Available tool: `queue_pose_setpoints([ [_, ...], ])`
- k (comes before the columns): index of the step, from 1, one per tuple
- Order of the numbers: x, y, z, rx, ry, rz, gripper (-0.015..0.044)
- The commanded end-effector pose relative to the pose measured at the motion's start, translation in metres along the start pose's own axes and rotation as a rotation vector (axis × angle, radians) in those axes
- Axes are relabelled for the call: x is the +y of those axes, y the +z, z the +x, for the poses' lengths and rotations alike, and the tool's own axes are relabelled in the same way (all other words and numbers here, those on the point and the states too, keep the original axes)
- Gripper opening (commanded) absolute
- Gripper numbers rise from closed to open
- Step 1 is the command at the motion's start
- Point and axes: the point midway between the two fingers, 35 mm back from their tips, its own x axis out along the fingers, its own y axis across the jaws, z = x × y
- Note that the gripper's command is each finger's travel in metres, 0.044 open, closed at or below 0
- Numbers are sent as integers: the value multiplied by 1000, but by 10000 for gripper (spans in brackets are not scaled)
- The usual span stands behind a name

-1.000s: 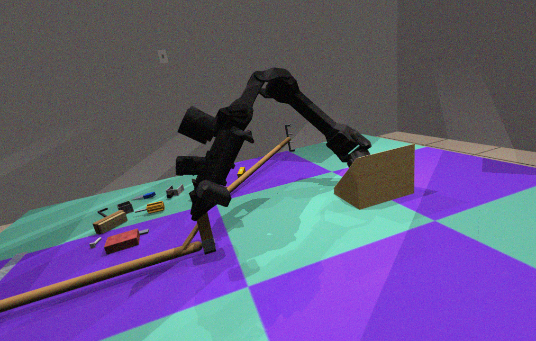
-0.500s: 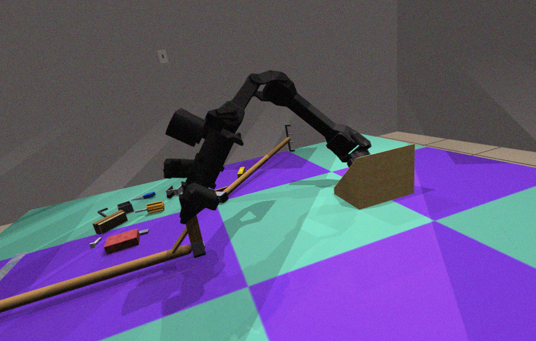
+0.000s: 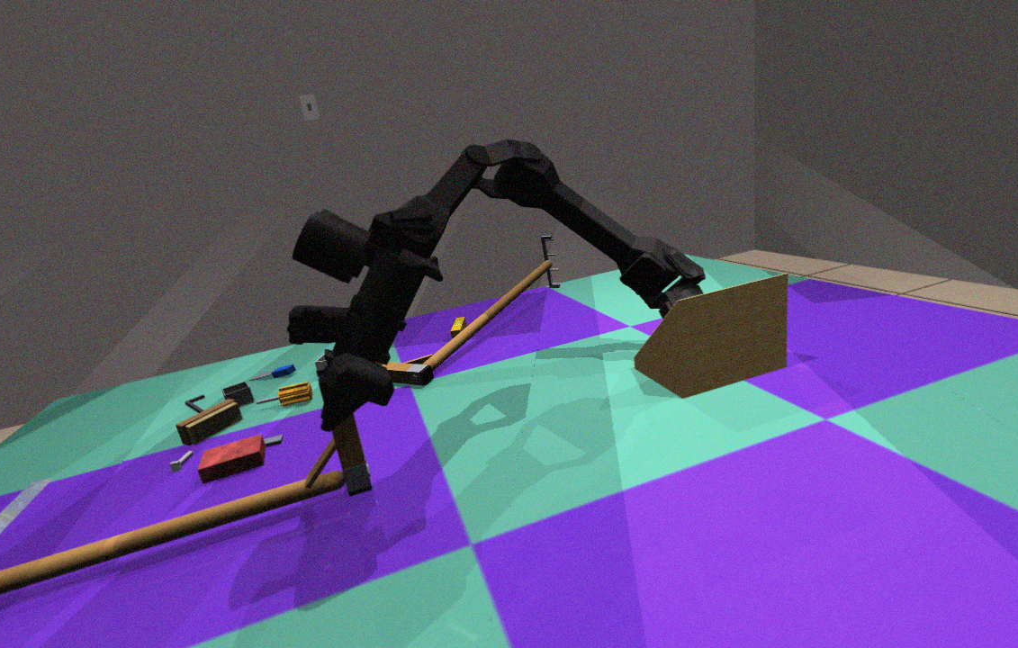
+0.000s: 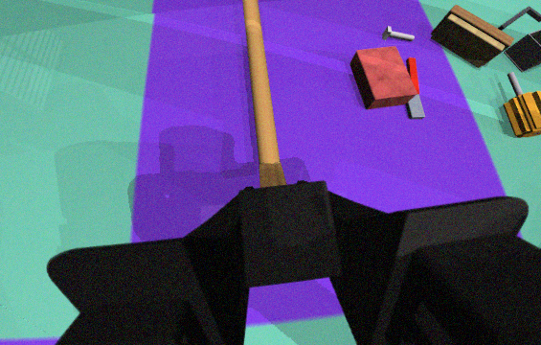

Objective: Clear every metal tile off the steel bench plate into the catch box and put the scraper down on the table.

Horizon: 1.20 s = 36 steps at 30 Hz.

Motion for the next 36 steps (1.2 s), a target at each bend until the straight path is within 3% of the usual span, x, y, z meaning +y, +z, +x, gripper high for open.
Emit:
queue_pose_setpoints([
  [1, 0, 9, 2, -11, 4, 1, 0],
  [36, 0, 5, 0, -7, 3, 0, 0],
])
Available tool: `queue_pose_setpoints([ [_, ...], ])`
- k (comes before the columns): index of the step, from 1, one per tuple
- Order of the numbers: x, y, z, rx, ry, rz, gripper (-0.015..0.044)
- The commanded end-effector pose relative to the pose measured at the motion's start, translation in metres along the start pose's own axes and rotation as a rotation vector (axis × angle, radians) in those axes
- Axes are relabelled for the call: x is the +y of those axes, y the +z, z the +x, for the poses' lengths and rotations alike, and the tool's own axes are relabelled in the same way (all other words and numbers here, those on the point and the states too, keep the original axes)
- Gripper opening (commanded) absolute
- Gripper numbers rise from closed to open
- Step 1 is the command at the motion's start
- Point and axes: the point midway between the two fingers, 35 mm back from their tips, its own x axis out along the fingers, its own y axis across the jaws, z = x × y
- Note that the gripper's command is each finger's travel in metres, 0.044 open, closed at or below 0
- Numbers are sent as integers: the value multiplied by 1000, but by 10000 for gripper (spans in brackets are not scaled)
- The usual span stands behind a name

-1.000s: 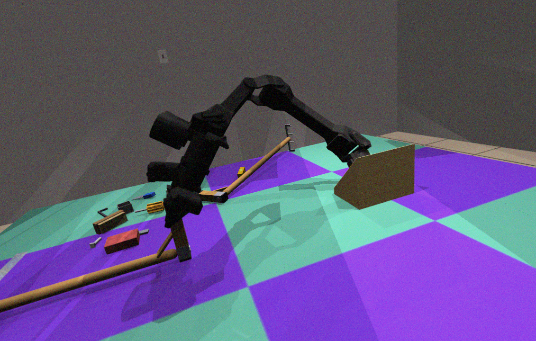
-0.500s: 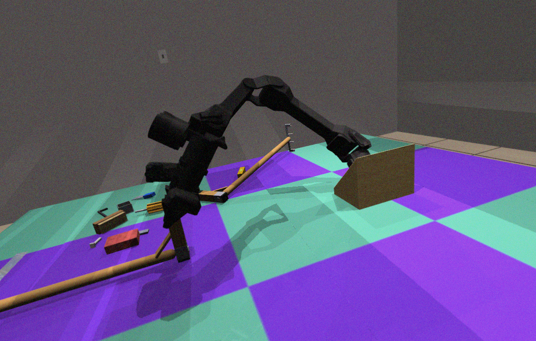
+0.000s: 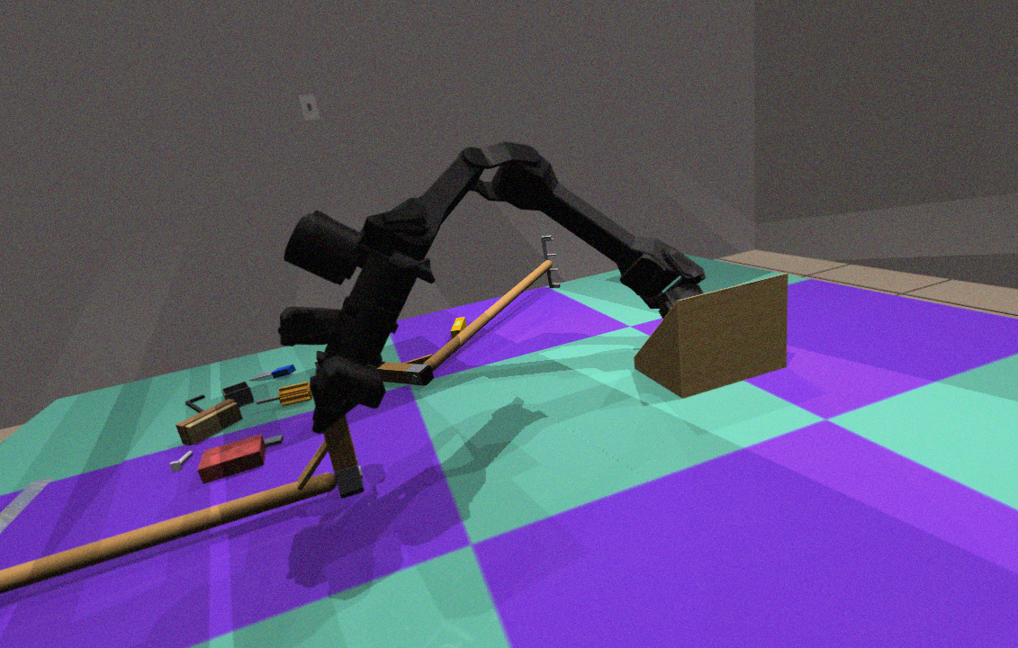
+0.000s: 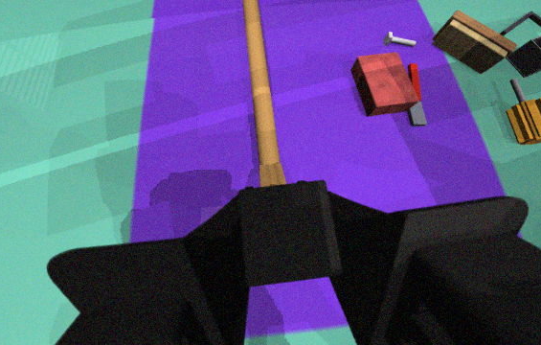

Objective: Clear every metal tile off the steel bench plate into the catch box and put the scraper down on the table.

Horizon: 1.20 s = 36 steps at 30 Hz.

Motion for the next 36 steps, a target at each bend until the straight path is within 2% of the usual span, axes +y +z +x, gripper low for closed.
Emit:
queue_pose_setpoints([
  [1, 2, -2, -7, -4, 1, 3, 0],
  [36, 10, -39, -46, -1, 9, 3, 0],
])
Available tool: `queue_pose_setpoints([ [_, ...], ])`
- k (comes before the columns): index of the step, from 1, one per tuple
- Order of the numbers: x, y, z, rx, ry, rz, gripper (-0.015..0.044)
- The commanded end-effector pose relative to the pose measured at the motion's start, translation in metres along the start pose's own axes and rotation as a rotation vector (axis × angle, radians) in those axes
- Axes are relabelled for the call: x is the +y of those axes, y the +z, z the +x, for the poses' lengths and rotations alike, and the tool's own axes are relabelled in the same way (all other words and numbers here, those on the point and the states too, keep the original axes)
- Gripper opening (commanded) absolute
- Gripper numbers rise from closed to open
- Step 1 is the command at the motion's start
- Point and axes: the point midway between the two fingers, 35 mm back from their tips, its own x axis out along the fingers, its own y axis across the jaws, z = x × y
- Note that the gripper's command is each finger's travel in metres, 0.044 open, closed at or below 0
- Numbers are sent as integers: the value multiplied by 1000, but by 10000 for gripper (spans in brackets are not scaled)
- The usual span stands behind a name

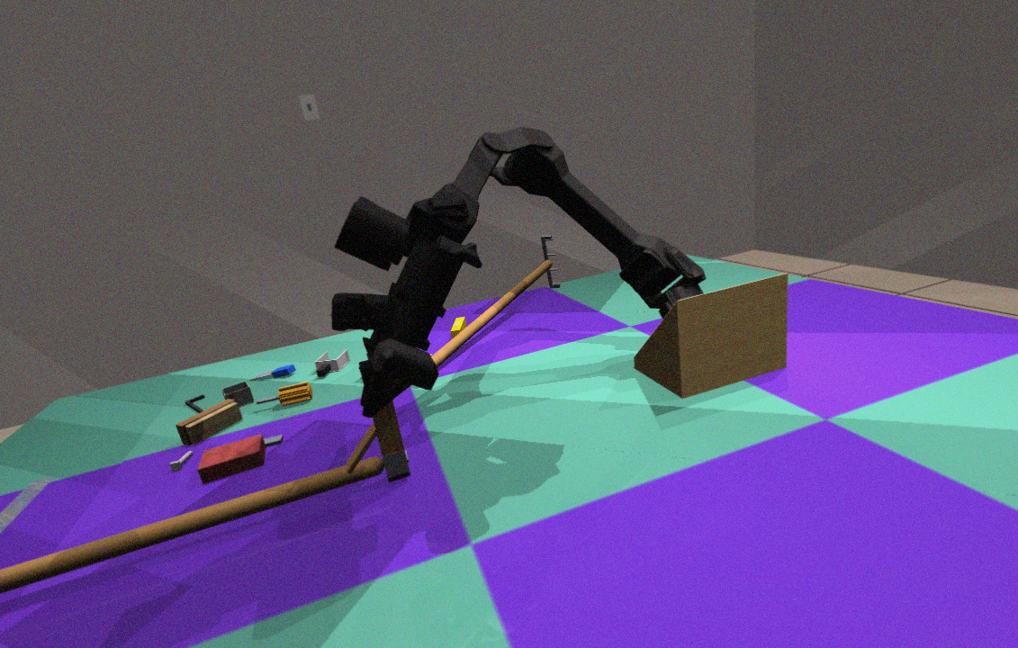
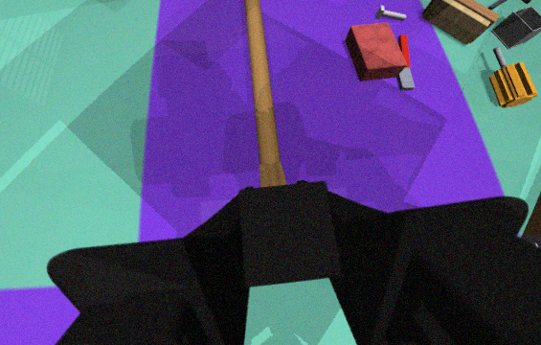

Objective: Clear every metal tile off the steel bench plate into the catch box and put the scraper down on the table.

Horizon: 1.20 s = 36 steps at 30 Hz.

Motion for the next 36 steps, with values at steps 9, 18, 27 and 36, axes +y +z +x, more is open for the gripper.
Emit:
queue_pose_setpoints([
  [9, 5, -10, -18, -16, 8, 2, 0],
  [18, 6, -21, -27, -15, 10, 2, 0],
  [27, 7, -33, -36, -16, 10, 1, 0],
  [36, 8, -45, -44, -16, 11, 1, 0],
])
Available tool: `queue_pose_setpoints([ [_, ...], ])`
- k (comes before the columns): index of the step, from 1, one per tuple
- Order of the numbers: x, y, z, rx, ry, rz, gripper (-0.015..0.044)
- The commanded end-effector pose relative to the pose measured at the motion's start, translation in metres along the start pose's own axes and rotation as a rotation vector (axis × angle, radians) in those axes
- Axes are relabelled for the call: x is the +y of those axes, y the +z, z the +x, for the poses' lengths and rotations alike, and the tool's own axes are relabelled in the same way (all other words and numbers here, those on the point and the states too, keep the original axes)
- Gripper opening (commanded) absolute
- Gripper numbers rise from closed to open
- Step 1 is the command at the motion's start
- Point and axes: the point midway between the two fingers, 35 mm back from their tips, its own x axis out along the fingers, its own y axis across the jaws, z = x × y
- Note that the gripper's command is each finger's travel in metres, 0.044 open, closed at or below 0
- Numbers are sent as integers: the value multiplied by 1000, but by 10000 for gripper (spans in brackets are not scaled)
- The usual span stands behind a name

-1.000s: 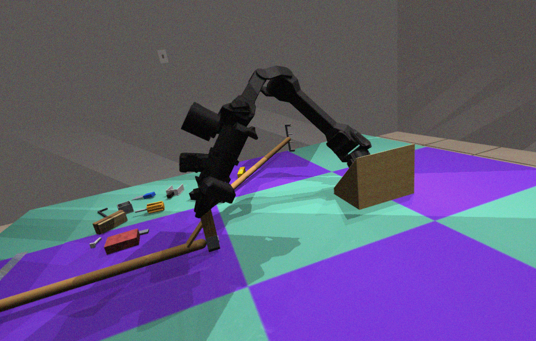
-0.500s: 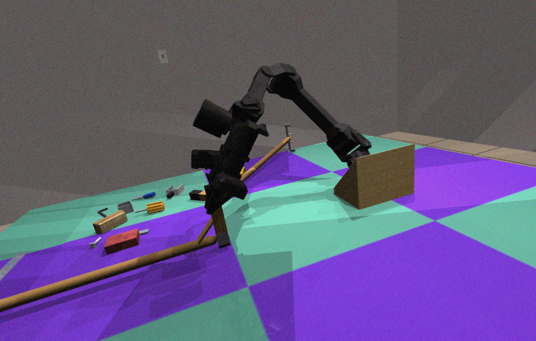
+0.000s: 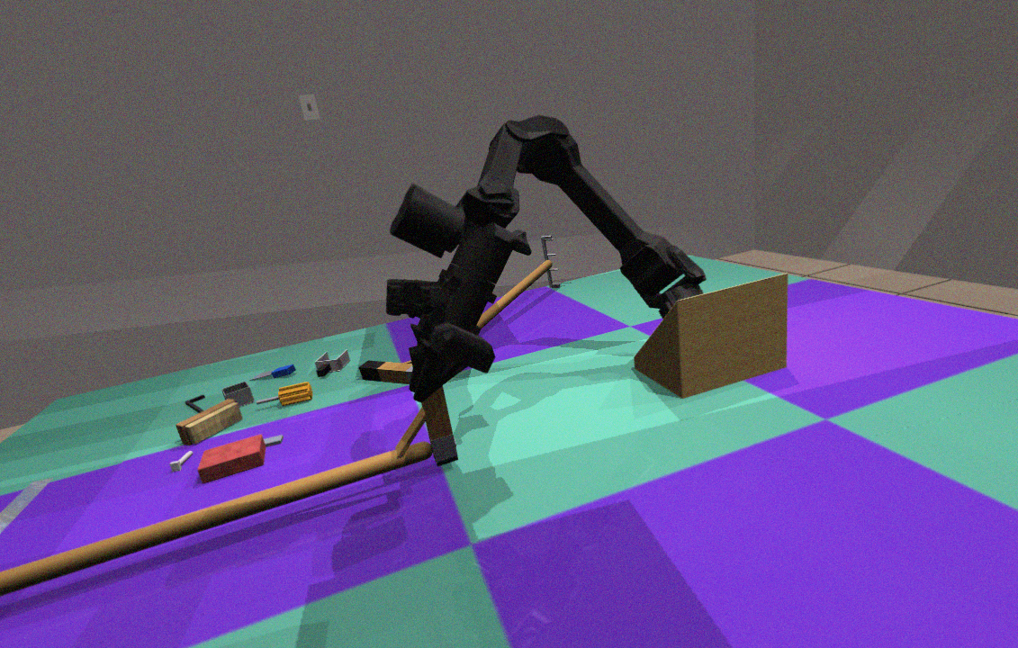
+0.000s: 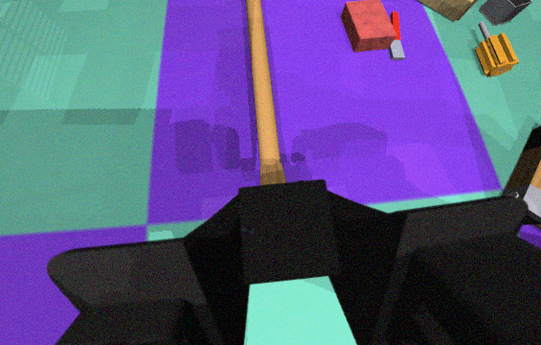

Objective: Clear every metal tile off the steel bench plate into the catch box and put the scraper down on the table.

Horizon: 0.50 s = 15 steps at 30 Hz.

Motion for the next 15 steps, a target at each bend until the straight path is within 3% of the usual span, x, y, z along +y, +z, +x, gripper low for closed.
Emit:
queue_pose_setpoints([
  [1, 1, -2, -8, -14, 3, 7, 0],
  [15, 0, -21, -20, -16, 2, 6, 0],
])
